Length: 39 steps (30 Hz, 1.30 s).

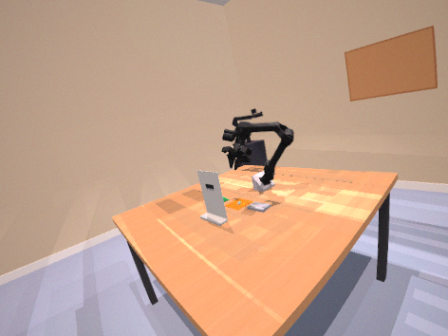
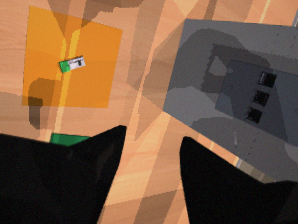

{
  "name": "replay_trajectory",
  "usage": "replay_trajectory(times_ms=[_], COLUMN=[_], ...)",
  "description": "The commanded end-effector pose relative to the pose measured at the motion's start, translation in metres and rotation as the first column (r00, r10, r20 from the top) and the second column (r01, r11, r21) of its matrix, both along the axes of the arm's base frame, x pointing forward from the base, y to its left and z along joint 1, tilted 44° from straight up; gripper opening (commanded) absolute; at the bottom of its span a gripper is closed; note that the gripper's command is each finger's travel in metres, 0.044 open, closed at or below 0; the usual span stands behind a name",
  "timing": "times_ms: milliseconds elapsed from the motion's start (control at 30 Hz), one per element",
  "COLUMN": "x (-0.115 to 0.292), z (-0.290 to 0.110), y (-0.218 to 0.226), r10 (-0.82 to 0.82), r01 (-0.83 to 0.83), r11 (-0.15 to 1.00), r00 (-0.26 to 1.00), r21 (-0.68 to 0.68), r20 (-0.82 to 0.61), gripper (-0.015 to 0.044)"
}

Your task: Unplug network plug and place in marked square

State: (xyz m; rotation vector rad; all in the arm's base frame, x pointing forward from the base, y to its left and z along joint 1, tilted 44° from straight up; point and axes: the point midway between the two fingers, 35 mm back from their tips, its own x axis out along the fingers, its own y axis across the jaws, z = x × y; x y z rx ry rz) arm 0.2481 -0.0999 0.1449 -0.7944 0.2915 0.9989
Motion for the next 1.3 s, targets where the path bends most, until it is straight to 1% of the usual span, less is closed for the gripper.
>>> replay_trajectory(times_ms=[0,200,567,1267], x=[-0.0011,-0.0025,-0.0025,-0.0025], z=[0.0088,0.0183,0.0183,0.0183], y=[-0.0086,-0.0162,-0.0162,-0.0162], r10=[0.003,0.003,0.003,0.003], r01=[-0.003,-0.003,-0.003,-0.003], r11=[1.000,1.000,1.000,1.000], r00=[1.000,1.000,1.000,1.000], r21=[-0.003,0.000,0.000,0.000], r20=[0.000,0.003,0.003,0.003], gripper=[0.0156,0.0156,0.0440,0.0440])
